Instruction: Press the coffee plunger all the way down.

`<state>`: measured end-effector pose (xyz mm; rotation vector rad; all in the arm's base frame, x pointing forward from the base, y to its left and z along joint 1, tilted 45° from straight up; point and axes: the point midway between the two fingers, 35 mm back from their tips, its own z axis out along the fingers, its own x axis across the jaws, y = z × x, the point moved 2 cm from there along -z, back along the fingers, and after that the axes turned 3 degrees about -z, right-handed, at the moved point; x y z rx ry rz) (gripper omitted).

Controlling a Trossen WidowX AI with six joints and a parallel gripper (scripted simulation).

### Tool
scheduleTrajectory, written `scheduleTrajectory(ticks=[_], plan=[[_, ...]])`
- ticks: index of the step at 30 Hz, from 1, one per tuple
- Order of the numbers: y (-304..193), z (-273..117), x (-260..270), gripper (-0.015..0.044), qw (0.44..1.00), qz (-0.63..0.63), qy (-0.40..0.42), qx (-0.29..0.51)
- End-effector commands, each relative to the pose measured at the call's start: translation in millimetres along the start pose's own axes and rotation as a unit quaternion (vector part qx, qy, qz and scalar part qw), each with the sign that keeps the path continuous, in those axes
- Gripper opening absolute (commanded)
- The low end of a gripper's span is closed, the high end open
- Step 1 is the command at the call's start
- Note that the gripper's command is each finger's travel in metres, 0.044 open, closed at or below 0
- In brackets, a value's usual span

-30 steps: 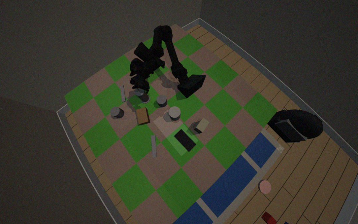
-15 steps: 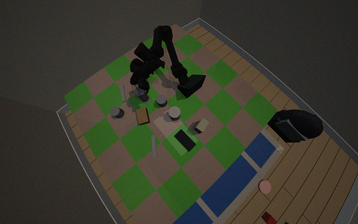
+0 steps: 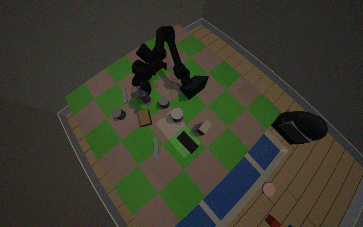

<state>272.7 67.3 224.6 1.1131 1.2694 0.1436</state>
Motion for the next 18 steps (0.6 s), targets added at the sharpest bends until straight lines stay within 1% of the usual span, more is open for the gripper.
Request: scheduleTrajectory(ticks=[1,18], plan=[[-10,6,3,0.0116,1.0,-0.004,0.002,0.005],[-32,23,7,0.0116,1.0,-0.002,0.005,0.008]])
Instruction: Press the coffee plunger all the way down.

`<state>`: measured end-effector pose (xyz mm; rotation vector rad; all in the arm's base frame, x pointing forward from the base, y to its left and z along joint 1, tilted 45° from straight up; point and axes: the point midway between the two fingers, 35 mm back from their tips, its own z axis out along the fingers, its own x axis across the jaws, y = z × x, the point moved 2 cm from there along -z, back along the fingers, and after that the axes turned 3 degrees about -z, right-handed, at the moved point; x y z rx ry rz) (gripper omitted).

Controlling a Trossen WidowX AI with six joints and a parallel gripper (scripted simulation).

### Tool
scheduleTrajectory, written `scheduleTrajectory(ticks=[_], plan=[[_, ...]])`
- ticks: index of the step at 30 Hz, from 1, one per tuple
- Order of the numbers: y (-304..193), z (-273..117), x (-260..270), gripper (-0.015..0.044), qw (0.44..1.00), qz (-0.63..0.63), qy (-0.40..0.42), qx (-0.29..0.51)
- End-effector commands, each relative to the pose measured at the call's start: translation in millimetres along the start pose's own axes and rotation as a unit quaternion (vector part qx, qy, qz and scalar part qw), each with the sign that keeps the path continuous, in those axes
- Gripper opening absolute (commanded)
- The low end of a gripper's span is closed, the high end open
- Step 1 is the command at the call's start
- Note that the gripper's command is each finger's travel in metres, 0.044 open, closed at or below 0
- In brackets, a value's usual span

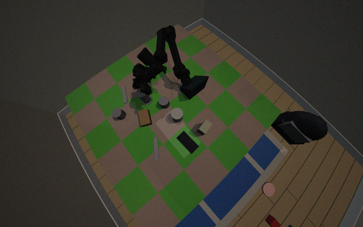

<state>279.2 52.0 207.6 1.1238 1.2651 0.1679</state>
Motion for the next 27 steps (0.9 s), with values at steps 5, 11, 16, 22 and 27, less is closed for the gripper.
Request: scheduleTrajectory(ticks=[5,11,16,22,27], plan=[[-22,12,4,0.0116,1.0,-0.013,0.0,0.01],[-30,17,4,0.0116,1.0,-0.013,0.0,0.009],[-37,22,4,0.0116,1.0,-0.013,-0.001,0.008],[-44,28,3,0.0116,1.0,-0.014,-0.002,0.006],[-50,33,2,0.0116,1.0,-0.015,-0.004,0.004]])
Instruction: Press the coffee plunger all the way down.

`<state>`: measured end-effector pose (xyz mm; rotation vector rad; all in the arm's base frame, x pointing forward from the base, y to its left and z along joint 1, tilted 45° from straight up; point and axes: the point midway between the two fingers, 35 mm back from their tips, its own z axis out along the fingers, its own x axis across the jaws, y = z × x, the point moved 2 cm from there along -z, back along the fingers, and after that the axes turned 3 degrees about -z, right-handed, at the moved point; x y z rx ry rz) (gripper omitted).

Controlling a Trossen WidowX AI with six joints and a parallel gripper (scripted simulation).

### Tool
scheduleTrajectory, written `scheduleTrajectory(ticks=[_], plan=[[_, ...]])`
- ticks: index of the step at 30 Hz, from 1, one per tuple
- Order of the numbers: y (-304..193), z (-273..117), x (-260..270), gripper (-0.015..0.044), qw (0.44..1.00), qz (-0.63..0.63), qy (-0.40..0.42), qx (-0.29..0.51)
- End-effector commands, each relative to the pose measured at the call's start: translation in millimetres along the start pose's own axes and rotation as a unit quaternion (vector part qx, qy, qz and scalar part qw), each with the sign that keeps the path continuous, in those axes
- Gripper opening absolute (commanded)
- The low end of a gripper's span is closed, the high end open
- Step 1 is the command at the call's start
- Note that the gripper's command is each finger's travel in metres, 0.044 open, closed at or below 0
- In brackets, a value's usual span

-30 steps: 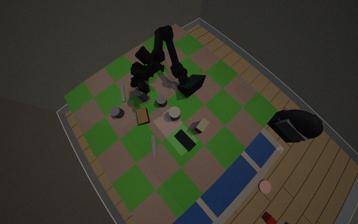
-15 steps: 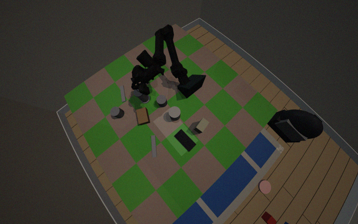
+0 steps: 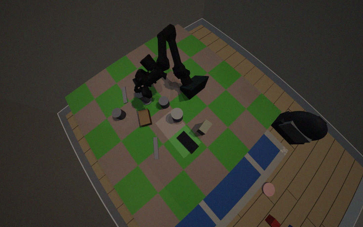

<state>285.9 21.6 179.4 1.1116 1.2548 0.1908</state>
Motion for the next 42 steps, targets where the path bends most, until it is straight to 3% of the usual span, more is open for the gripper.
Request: scheduleTrajectory(ticks=[1,42], plan=[[-18.2,7.8,0.6,0.0116,1.0,-0.02,-0.005,0.015],[-11.3,13.3,4.3,0.0116,1.0,-0.016,-0.003,0.008]])
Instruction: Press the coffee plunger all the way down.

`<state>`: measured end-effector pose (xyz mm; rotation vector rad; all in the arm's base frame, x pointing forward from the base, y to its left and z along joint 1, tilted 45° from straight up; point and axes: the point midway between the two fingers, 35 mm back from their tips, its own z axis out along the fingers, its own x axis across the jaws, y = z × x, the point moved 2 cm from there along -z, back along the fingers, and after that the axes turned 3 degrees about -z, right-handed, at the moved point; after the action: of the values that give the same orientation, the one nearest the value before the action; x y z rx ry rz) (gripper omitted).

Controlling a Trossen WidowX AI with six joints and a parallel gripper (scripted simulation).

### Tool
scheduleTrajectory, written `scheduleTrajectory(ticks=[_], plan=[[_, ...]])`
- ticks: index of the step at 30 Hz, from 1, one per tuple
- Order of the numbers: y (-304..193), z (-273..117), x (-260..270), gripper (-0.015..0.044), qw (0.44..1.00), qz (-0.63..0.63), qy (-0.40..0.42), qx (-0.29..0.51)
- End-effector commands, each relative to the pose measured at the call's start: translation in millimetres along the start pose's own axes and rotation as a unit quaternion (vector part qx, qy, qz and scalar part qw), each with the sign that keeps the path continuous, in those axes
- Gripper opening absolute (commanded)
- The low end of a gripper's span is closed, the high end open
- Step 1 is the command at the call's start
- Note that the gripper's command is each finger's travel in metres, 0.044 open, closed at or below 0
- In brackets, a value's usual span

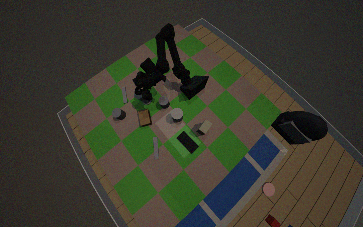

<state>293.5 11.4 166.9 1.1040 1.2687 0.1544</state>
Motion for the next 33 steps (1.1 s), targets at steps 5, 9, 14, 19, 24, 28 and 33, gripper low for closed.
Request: scheduleTrajectory(ticks=[5,9,14,19,24,28,33], plan=[[0,0,0,0.0116,1.0,0.0,0.0,0.0],[0,0,0,0.0195,1.0,0.0,0.0,0.0],[0,0,0,0.0326,1.0,0.0,0.0,0.0],[0,0,0,0.044,1.0,0.0,0.0,0.0],[8,-5,2,0.044,1.0,0.0,0.003,0.004],[36,-27,1,0.044,1.0,-0.002,0.006,0.011],[60,-54,-10,0.044,1.0,-0.007,0.002,0.008]])
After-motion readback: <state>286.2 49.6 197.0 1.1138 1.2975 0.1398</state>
